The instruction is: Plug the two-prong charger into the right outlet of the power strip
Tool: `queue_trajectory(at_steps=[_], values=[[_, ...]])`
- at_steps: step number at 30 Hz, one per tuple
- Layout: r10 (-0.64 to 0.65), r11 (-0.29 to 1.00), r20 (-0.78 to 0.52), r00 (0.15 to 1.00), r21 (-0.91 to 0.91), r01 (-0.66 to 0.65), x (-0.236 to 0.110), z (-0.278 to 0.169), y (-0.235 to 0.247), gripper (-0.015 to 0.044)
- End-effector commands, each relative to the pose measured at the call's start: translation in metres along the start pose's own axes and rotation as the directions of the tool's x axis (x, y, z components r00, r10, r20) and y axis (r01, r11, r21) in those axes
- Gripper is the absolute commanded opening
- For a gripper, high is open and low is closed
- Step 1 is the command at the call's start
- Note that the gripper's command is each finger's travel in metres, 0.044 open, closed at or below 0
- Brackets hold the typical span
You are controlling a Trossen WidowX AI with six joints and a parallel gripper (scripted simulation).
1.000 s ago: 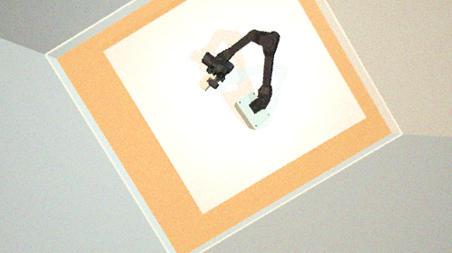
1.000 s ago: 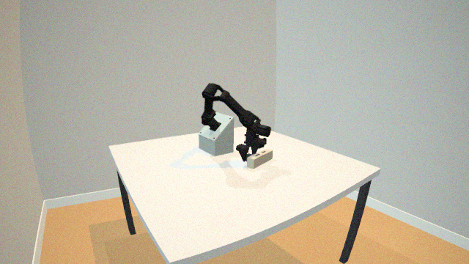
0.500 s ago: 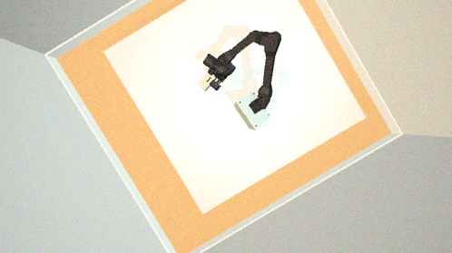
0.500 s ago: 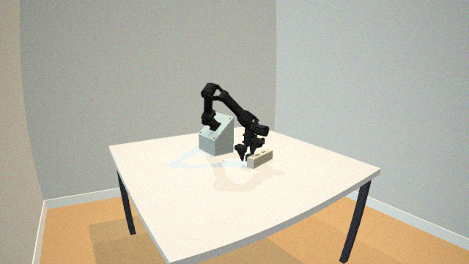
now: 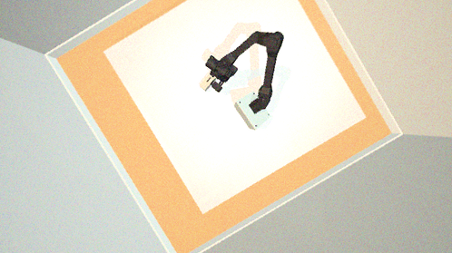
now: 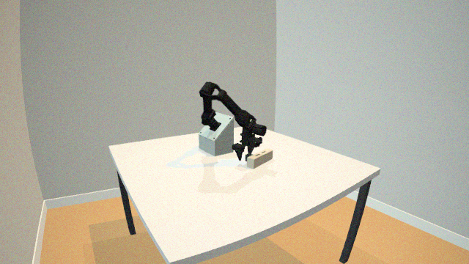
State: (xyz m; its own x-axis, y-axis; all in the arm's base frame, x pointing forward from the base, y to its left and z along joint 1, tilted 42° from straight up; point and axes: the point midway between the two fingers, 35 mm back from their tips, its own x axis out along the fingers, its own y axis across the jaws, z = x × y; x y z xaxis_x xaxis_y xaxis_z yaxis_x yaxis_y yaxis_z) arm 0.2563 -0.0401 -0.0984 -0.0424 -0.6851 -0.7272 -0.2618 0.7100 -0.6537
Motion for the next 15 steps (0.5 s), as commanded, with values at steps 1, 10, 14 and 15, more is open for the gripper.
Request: queue_trajectory(at_steps=[1, 10, 14, 15], values=[[0.002, 1.0, 0.004, 1.0, 0.0, -0.002, 0.0, -0.004, 0.0, 0.044], [0.002, 1.0, 0.004, 1.0, 0.0, -0.002, 0.0, -0.014, 0.0, 0.044], [0.002, 1.0, 0.004, 1.0, 0.0, -0.002, 0.001, -0.019, 0.0, 0.044], [0.002, 1.0, 0.004, 1.0, 0.0, -0.002, 0.001, -0.02, 0.0, 0.044]])
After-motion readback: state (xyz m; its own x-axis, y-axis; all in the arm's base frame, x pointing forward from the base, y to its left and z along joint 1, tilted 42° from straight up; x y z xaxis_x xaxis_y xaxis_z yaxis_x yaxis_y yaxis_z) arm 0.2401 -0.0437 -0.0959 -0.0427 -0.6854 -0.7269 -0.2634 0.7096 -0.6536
